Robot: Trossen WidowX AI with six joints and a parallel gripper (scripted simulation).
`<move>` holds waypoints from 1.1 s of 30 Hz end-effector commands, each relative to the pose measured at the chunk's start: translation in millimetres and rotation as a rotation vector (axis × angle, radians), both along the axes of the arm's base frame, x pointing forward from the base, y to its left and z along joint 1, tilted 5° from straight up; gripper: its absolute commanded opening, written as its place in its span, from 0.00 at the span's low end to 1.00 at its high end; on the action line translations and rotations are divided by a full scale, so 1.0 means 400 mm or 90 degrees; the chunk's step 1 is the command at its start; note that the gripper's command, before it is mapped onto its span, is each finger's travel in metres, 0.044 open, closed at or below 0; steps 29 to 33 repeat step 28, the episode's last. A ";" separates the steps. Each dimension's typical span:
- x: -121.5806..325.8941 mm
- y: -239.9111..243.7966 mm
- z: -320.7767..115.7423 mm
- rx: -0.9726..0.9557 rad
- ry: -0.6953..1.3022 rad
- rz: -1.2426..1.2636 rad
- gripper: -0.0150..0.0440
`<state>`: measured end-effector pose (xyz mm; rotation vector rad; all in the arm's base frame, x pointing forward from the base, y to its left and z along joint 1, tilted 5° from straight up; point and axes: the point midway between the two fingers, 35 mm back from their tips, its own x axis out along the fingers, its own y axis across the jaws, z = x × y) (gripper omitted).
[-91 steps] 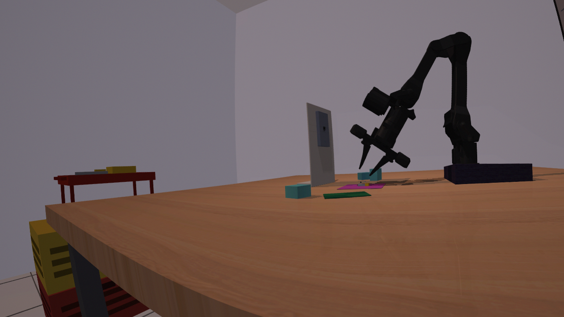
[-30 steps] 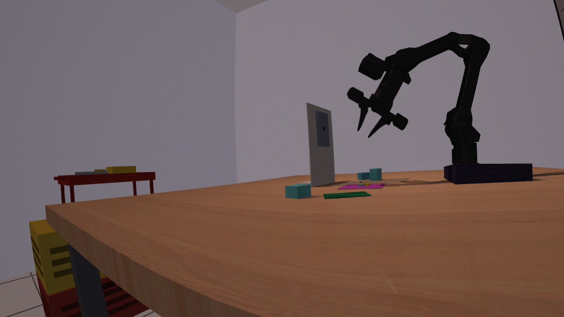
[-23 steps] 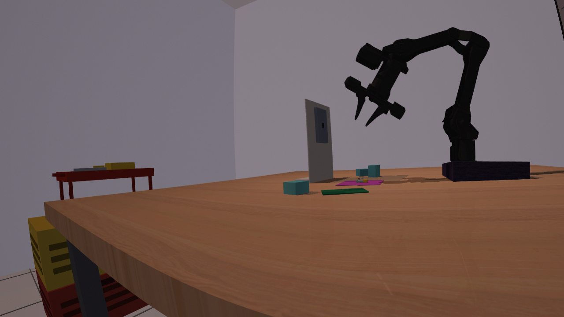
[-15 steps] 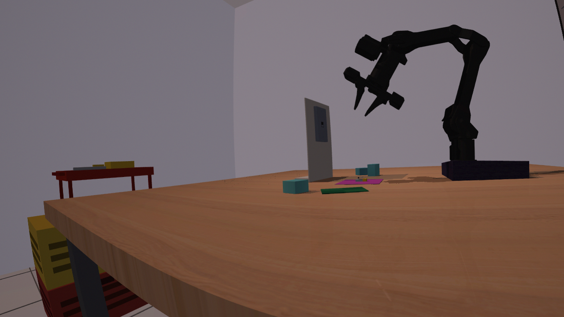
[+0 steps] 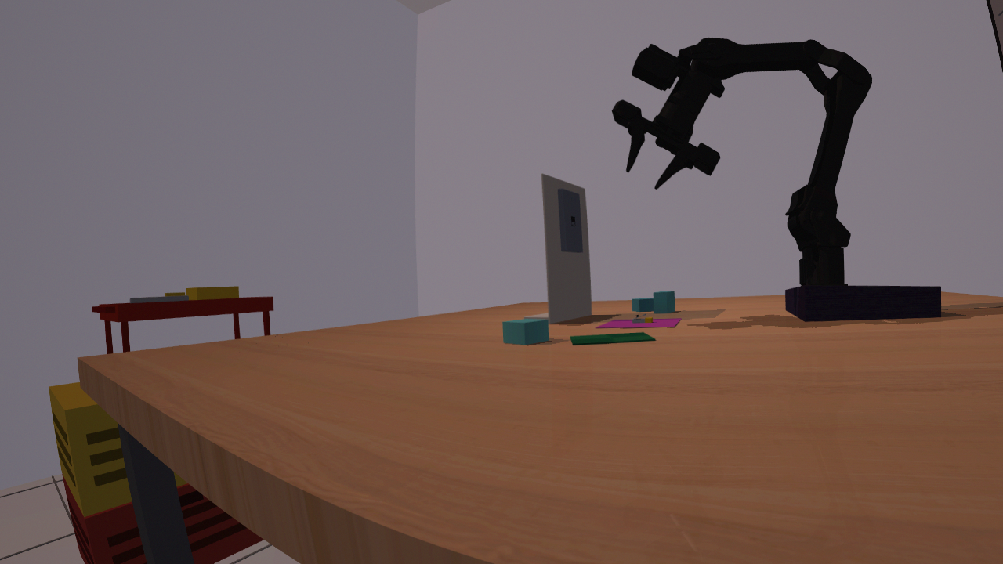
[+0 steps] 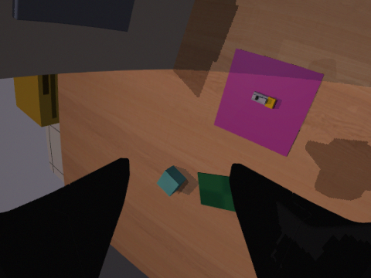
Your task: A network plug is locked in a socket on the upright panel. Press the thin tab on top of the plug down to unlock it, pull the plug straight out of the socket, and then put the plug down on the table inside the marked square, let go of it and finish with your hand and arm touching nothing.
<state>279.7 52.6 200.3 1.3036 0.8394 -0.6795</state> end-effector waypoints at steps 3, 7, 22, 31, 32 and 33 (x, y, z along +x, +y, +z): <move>-0.001 -0.001 0.004 -0.001 0.000 -0.004 0.92; -0.001 -0.001 0.004 -0.001 0.000 -0.004 1.00; -0.001 -0.001 0.004 -0.001 0.000 -0.004 1.00; -0.001 -0.001 0.004 -0.001 0.000 -0.004 1.00; -0.001 -0.001 0.004 -0.001 0.000 -0.004 1.00; -0.001 -0.001 0.004 -0.001 0.000 -0.004 1.00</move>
